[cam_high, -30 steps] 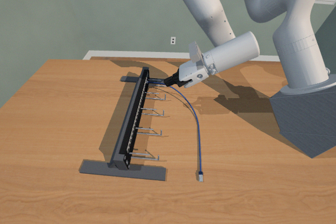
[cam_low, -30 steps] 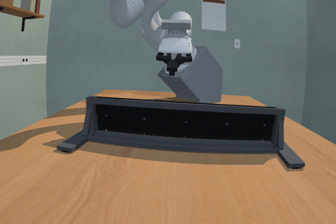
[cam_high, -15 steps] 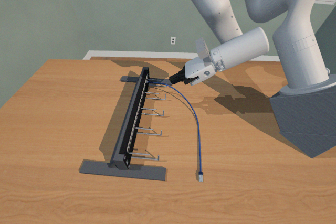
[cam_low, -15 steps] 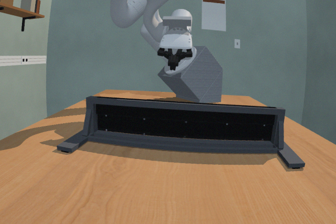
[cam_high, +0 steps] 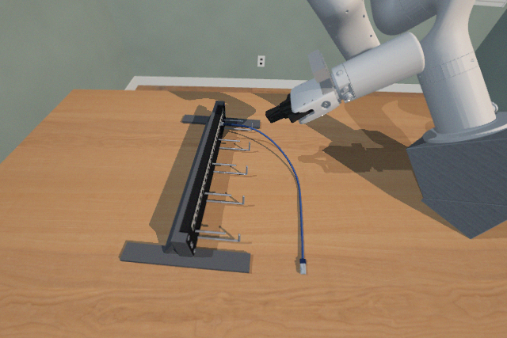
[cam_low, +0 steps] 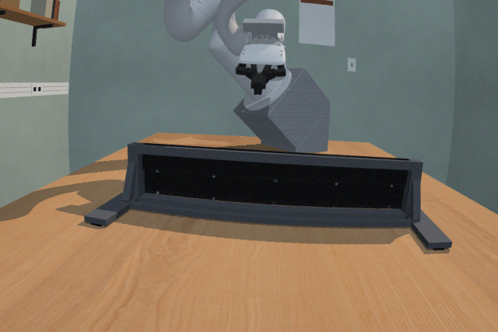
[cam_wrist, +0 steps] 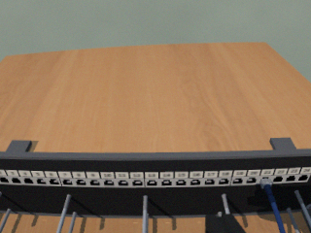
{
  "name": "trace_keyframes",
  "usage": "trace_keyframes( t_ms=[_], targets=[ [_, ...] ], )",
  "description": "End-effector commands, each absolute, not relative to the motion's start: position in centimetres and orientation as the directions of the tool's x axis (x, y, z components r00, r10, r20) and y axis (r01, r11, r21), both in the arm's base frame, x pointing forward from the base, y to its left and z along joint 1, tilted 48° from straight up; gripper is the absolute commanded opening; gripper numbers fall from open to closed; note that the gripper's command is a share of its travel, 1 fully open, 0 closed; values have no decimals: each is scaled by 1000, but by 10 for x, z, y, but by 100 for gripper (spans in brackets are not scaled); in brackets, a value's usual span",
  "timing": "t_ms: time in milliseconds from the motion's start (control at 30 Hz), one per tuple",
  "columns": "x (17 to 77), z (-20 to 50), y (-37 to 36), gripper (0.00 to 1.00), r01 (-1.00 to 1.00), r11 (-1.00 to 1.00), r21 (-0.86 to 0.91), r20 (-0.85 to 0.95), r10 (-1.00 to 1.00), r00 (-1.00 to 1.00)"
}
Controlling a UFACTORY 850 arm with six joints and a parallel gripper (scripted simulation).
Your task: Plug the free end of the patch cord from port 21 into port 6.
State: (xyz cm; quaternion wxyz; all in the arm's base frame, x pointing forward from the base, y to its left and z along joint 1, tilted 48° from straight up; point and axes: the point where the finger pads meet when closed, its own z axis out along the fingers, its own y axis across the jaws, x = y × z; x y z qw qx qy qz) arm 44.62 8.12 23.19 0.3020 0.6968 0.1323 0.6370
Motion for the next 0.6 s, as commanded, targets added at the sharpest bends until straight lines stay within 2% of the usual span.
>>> trace_keyframes(
  t_ms=[0,567],
  targets=[
    [446,232,82,0,-201,-783,589,808,569,152],
    [438,255,51,0,-201,-783,589,808,569,152]
  ],
)
